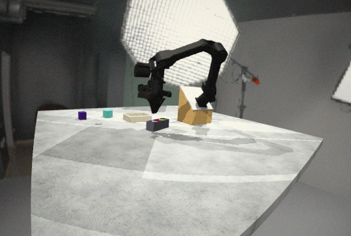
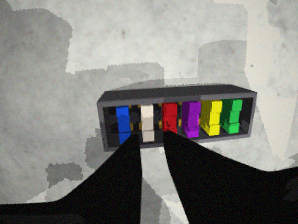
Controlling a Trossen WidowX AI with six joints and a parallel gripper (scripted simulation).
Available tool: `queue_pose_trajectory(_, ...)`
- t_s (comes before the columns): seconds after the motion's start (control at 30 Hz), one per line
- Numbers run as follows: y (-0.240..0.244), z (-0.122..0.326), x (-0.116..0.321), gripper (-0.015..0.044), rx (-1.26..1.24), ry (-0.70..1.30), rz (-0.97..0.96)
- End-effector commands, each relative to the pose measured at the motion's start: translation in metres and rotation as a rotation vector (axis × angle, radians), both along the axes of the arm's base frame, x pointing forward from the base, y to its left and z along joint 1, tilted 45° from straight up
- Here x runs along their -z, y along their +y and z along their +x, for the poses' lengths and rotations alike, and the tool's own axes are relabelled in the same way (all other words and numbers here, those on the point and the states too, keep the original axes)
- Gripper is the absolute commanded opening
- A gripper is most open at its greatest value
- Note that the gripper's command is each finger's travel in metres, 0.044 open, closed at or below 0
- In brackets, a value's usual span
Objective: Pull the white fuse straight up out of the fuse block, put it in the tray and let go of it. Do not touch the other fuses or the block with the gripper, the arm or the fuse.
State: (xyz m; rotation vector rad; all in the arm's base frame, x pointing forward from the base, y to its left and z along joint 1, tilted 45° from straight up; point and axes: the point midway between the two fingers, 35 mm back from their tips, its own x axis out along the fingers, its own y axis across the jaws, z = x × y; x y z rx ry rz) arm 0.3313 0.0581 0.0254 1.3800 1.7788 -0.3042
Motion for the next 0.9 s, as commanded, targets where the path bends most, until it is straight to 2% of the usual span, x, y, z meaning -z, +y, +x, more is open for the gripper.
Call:
queue_pose_trajectory(0.0, 0.003, -0.003, -0.003, 0.0067, 0.019, 0.033, 0.028)
queue_pose_trajectory(0.87, 0.016, -0.005, 0.014, 0.0067, 0.019, 0.033, 0.029)
